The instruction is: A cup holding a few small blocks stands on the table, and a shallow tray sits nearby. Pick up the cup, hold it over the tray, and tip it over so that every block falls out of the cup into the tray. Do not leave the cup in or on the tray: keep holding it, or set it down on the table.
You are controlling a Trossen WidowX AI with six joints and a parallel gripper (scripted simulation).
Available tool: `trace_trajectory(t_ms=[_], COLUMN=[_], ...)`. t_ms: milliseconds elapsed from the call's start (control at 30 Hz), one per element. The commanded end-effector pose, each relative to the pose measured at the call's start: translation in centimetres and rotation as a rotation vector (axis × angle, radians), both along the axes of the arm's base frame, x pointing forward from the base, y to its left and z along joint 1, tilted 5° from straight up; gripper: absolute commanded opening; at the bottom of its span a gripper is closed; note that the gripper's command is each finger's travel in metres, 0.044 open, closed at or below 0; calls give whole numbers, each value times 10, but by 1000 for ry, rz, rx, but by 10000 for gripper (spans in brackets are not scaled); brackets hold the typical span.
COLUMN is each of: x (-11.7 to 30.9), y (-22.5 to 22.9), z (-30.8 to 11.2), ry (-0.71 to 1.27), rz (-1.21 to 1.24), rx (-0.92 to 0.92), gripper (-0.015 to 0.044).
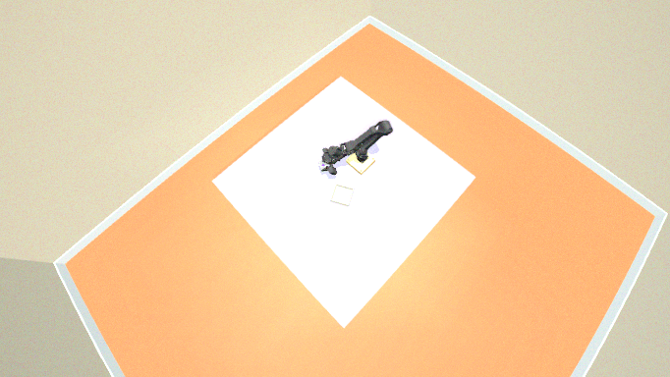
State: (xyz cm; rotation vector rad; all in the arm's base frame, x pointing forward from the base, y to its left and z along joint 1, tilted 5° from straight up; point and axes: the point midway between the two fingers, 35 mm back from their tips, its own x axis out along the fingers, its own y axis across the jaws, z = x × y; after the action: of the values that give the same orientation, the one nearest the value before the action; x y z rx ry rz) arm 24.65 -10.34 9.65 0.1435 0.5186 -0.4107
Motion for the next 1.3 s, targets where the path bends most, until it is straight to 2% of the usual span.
trace_trajectory(t_ms=[0,267,1267], x=[1,9,52], y=[1,12,131], z=[9,12,28], ry=[-4,-2,2], rz=[6,59,500], rx=[-5,-9,-45], gripper=[0,0,0])
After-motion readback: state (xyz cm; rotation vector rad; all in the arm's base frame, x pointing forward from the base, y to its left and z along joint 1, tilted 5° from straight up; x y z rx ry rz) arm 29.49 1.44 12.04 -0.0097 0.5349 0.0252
